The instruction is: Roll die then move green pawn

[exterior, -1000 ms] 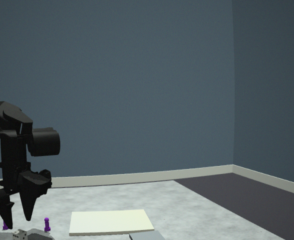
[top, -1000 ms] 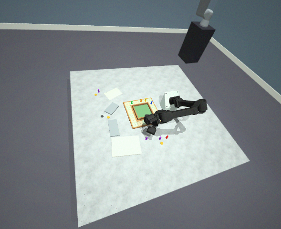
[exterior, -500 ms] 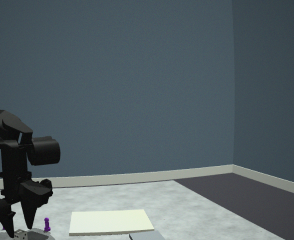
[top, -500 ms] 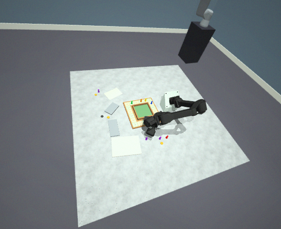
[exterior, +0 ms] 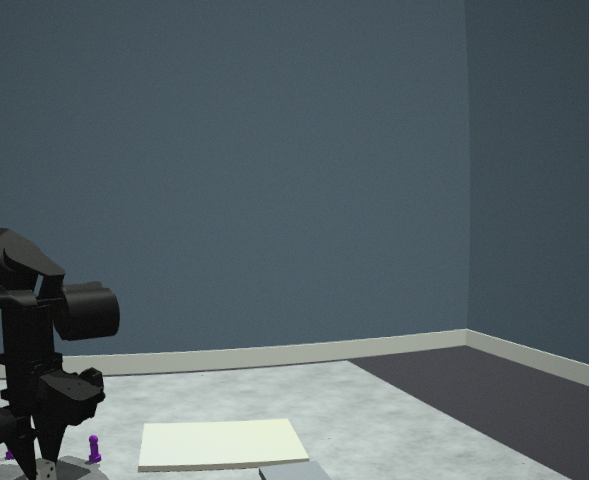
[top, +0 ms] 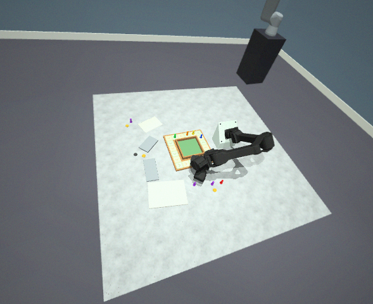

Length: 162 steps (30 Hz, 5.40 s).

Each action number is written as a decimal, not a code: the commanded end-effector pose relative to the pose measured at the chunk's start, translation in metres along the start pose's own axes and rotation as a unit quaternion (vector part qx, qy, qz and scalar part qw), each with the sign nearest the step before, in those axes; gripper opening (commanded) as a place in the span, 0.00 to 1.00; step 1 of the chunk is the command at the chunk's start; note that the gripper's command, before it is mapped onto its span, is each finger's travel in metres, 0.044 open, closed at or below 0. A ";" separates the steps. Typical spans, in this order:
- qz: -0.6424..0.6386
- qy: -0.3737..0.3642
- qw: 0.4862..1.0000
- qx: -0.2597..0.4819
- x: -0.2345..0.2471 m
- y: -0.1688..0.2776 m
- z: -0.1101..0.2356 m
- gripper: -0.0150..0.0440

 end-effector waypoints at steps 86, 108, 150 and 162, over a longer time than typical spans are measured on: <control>-0.390 0.231 0.853 -0.257 -0.170 -0.096 0.064 0.25; -0.377 0.241 0.827 -0.340 -0.138 -0.088 0.101 0.25; -0.317 0.044 0.947 -0.018 -0.183 -0.132 0.095 0.82; 0.063 0.009 0.998 -0.005 -0.227 -0.224 0.072 0.59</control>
Point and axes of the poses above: the point midway between the two fingers, 35 mm back from their tips, its own z axis back along the fingers, its own x axis across the jaws, y = z × x, the point moved 2 cm from there along z, back along the fingers, and after that the axes turned 11 degrees about z, right-handed, at the moved point
